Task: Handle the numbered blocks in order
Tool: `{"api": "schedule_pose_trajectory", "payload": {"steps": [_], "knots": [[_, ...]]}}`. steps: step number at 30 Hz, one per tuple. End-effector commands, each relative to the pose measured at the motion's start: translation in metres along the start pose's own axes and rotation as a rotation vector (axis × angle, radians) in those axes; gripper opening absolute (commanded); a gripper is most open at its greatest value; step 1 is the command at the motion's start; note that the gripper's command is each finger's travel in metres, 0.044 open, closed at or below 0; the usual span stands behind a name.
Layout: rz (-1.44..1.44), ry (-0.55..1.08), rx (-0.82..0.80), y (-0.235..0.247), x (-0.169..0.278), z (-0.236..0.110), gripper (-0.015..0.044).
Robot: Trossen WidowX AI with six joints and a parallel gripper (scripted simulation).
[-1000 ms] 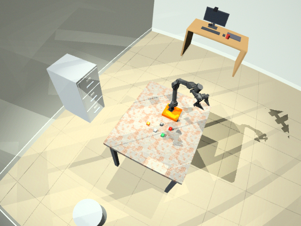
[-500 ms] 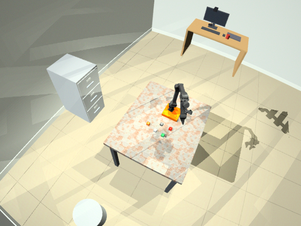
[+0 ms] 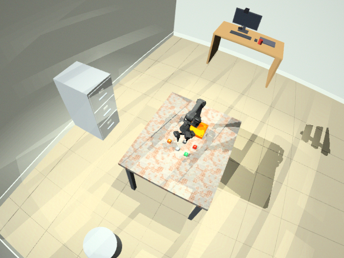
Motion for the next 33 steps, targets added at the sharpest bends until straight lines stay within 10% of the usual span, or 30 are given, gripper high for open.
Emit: {"api": "schedule_pose_trajectory", "payload": {"steps": [1, 8, 33], "knots": [[0.307, 0.143, -0.073, -0.021, 0.058, 0.025, 0.0400], [0.754, 0.333, -0.173, -0.032, 0.146, 0.049, 0.0400], [0.764, 0.337, -0.176, -0.032, 0.148, 0.049, 0.0400]]}}
Point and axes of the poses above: the point midway between the two fingers, 35 mm back from their tips, its own z axis out along the fingers, its own y axis across the jaws, x = y × z, the point moved 8 cm from there along -z, back along the fingers, and after that the axes turned 10 degrees about -z, right-handed, at the moved point
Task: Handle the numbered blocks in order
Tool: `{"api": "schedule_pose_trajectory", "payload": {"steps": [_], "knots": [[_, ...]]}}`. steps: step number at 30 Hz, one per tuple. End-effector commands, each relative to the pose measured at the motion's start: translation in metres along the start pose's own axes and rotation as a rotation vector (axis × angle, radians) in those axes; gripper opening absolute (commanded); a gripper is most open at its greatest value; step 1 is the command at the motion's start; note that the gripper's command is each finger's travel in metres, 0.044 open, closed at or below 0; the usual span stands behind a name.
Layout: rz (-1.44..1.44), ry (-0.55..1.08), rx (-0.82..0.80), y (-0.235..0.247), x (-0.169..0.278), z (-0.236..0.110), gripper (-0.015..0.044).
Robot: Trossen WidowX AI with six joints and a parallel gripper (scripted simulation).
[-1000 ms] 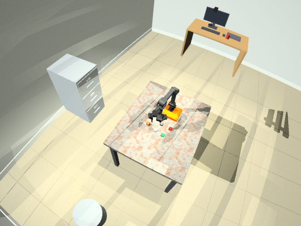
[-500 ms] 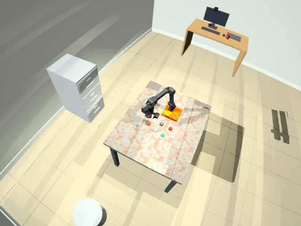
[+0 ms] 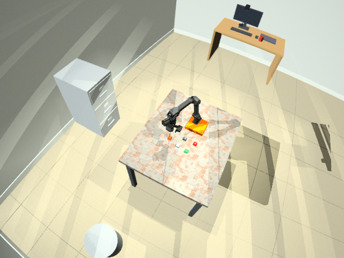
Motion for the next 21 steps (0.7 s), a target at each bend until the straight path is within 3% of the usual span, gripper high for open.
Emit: {"api": "schedule_pose_trajectory", "payload": {"steps": [1, 10, 21], "knots": [[0.004, 0.005, 0.002, 0.003, 0.000, 0.000, 0.0400], [0.004, 0.008, -0.012, 0.133, 0.028, 0.000, 0.0400], [0.004, 0.008, -0.012, 0.137, 0.030, 0.001, 0.0400]]}}
Point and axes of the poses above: the point midway between the two fingers, 35 mm back from their tips, its own z axis out along the fingers, its own y axis across the jaws, x = y × z, the point moved 8 cm from there along -z, back along the fingers, and after that the axes turned 10 degrees about -z, right-handed, at the moved point
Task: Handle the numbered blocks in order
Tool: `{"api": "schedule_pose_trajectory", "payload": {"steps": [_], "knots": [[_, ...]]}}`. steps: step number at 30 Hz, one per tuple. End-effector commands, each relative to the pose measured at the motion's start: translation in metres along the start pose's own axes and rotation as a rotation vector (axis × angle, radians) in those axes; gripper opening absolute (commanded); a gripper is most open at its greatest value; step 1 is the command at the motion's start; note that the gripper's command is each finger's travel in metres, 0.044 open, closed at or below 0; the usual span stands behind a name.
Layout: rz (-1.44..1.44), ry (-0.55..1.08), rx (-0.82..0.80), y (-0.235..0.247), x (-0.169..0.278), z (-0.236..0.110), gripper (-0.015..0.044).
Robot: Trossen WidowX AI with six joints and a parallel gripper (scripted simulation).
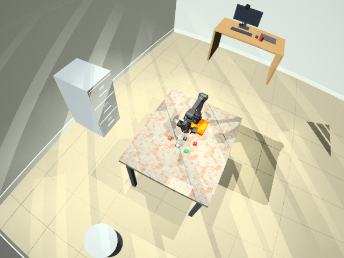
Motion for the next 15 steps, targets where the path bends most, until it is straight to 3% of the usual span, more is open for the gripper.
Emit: {"api": "schedule_pose_trajectory", "payload": {"steps": [1, 15], "knots": [[0.001, -0.005, -0.002, 0.003, 0.001, 0.000, 0.0400], [0.001, -0.006, -0.003, 0.019, -0.007, -0.001, 0.0400]]}}
Point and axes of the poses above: the point midway between the two fingers, 35 mm back from their tips, its own z axis out along the fingers, its own y axis across the jaws, x = y × z, the point moved 8 cm from there along -z, back along the fingers, and after that the axes turned 10 degrees about -z, right-handed, at the moved point
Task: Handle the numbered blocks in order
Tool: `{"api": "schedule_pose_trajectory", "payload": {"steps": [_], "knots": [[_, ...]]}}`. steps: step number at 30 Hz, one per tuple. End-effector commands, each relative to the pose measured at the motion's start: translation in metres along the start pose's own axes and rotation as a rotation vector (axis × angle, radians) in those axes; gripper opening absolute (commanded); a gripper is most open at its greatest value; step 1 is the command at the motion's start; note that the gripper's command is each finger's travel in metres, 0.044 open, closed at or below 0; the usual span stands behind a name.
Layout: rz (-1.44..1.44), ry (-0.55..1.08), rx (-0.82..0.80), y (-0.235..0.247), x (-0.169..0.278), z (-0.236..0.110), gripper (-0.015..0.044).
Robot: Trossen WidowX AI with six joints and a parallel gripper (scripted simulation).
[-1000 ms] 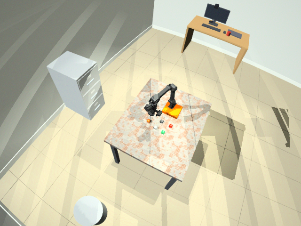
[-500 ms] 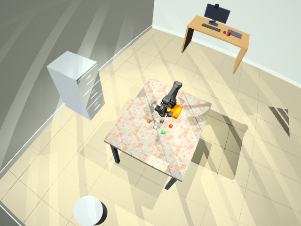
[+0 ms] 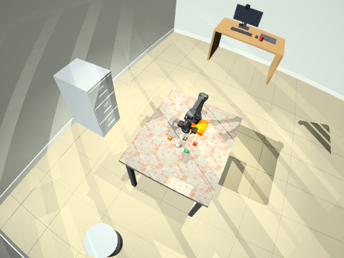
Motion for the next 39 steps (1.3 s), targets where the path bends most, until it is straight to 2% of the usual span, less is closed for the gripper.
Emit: {"api": "schedule_pose_trajectory", "payload": {"steps": [1, 7, 9, 31, 39], "knots": [[-0.006, -0.004, -0.006, 0.027, -0.013, -0.001, 0.0400], [-0.006, -0.006, -0.014, 0.103, -0.032, -0.002, 0.0400], [-0.006, -0.005, -0.015, 0.112, -0.033, -0.001, 0.0400], [-0.006, -0.006, -0.015, 0.112, -0.035, -0.002, 0.0400], [-0.006, -0.014, -0.010, 0.062, -0.114, -0.005, 0.0400]]}}
Point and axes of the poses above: the point midway between the two fingers, 35 mm back from their tips, its own z axis out along the fingers, its own y axis across the jaws, x = y × z, the point moved 8 cm from there along -z, back along the fingers, and after that the axes turned 10 degrees about -z, right-handed, at the moved point
